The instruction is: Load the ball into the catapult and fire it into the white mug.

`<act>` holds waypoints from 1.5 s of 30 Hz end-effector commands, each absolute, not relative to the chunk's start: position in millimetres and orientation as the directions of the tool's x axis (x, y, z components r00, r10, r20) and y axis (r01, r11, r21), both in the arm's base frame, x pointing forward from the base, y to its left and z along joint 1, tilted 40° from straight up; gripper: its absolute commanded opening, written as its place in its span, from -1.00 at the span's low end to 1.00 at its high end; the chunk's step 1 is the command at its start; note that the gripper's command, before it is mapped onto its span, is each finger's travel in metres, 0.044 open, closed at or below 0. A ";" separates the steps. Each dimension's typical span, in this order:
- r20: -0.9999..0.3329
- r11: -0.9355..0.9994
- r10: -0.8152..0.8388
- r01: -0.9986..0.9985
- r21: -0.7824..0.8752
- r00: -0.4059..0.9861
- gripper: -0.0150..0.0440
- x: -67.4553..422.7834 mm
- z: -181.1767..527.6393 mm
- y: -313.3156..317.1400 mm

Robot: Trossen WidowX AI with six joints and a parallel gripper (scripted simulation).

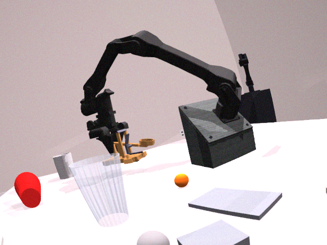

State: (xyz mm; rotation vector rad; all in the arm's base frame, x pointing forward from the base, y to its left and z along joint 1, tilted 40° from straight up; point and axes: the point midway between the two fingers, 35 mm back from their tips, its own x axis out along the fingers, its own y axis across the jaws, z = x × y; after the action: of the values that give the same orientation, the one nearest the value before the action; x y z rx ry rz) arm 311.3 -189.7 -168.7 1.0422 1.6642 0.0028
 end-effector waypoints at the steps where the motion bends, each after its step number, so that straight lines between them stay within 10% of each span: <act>1: -0.780 0.606 0.626 0.624 0.493 0.009 -0.49 311.6 -173.0 -185.5; 27: -0.778 0.611 0.628 0.620 0.493 0.001 -0.49 311.5 -196.3 -165.3; 45: -0.780 0.611 0.626 0.621 0.490 0.000 1.00 312.9 -165.6 -192.4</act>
State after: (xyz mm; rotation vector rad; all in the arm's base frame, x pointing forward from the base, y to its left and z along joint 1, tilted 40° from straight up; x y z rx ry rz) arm 309.8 -167.6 -188.6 1.0519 1.6916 0.0168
